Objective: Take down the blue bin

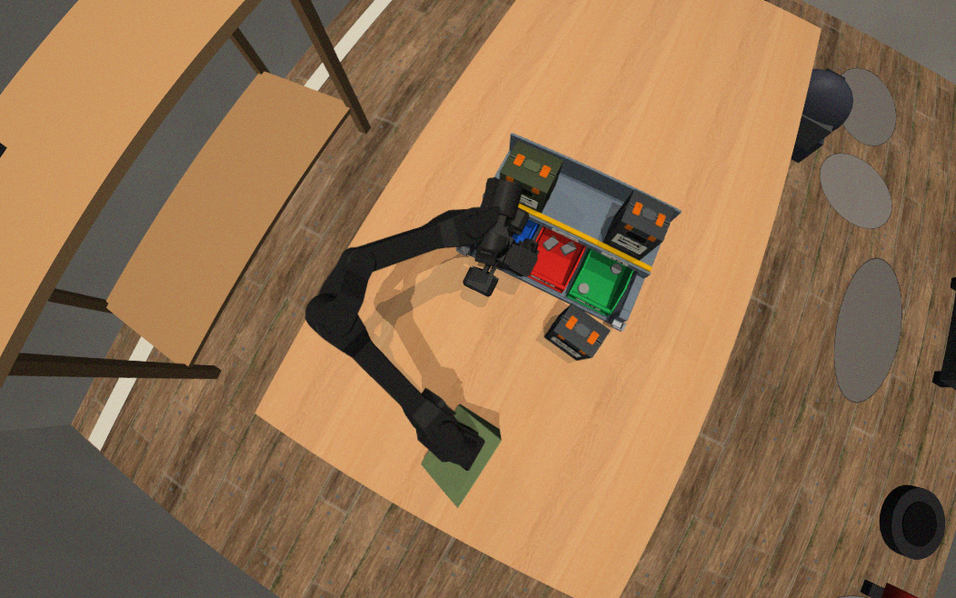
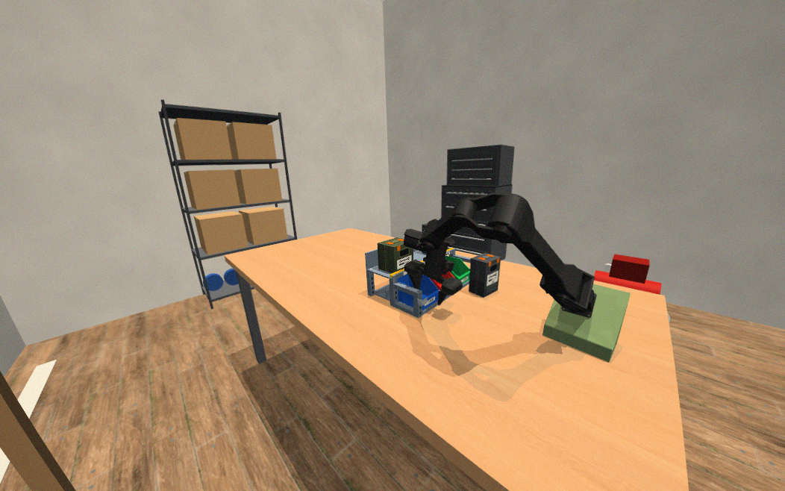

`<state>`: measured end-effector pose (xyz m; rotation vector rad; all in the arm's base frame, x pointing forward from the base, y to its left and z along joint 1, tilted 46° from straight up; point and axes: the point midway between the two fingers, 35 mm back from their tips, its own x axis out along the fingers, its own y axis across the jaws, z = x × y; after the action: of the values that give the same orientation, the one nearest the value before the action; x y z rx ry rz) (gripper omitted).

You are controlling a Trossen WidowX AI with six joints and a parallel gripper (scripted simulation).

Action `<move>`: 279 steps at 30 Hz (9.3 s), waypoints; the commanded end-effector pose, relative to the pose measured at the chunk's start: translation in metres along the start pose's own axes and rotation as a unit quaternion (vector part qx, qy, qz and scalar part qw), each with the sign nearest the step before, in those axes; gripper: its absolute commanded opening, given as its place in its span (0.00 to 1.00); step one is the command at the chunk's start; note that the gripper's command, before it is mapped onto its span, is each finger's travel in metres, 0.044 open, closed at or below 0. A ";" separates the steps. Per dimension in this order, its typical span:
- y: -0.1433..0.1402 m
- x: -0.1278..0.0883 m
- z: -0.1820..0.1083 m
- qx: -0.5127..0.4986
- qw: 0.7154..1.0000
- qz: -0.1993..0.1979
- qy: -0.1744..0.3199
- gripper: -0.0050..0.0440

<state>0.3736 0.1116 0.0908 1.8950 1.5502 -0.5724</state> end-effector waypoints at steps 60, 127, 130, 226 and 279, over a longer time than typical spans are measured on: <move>0.003 -0.004 -0.003 -0.005 1.000 0.006 0.001 0.10; 0.009 -0.027 -0.005 -0.005 1.000 0.006 0.000 0.10; 0.008 -0.025 -0.005 -0.003 1.000 0.004 0.000 0.10; 0.008 -0.022 -0.004 -0.006 1.000 0.007 0.000 0.10; -0.081 -0.033 -0.002 -0.005 1.000 0.006 0.000 0.10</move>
<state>0.2867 0.1007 0.0944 1.8908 1.5573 -0.5809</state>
